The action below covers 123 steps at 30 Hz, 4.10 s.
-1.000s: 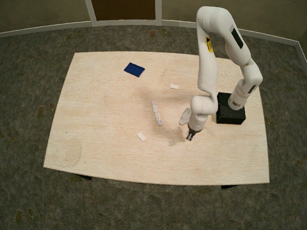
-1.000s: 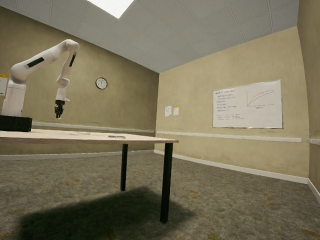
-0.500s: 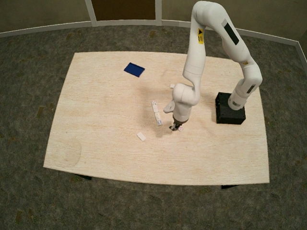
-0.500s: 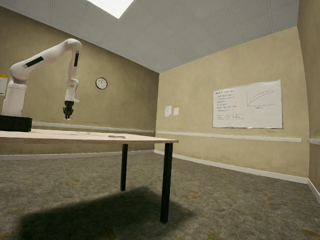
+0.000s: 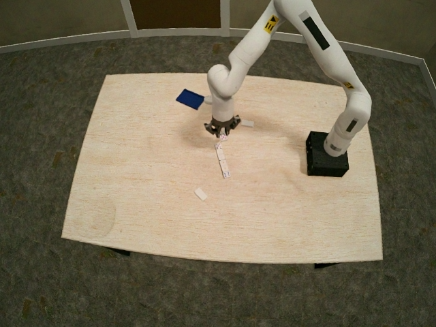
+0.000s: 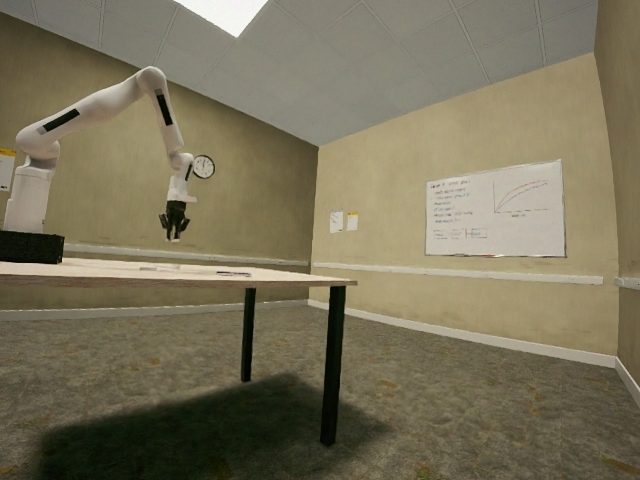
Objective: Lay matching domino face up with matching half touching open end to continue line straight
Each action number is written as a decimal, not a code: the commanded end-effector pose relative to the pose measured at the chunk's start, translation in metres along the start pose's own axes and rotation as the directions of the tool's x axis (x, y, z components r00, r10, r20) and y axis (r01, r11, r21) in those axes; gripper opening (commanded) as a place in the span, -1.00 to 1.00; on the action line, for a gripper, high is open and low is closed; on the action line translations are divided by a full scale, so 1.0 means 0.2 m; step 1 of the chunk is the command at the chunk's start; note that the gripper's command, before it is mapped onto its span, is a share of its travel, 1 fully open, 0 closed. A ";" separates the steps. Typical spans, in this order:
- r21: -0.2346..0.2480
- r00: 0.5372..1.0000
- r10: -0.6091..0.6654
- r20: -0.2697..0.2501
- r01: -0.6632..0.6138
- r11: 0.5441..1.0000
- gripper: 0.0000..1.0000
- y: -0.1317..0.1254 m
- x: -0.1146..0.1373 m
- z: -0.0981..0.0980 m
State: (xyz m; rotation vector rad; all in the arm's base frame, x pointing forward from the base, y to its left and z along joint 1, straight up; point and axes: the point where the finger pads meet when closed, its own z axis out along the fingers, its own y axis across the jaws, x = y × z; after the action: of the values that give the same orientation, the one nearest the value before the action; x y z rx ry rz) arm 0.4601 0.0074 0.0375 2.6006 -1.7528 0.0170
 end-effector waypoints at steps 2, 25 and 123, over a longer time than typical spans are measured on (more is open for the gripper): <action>-0.009 0.999 0.038 0.010 -0.038 0.999 -0.41 -0.06 0.32 0.01; -0.009 0.999 0.038 0.009 -0.038 0.999 -0.41 -0.06 0.32 0.15; -0.009 0.999 0.038 0.009 -0.038 0.999 -0.41 -0.06 0.26 0.56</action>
State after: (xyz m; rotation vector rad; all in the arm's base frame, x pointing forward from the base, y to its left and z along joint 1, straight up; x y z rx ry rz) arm 0.4911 -0.0381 -0.0740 2.5645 -1.8005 -0.0055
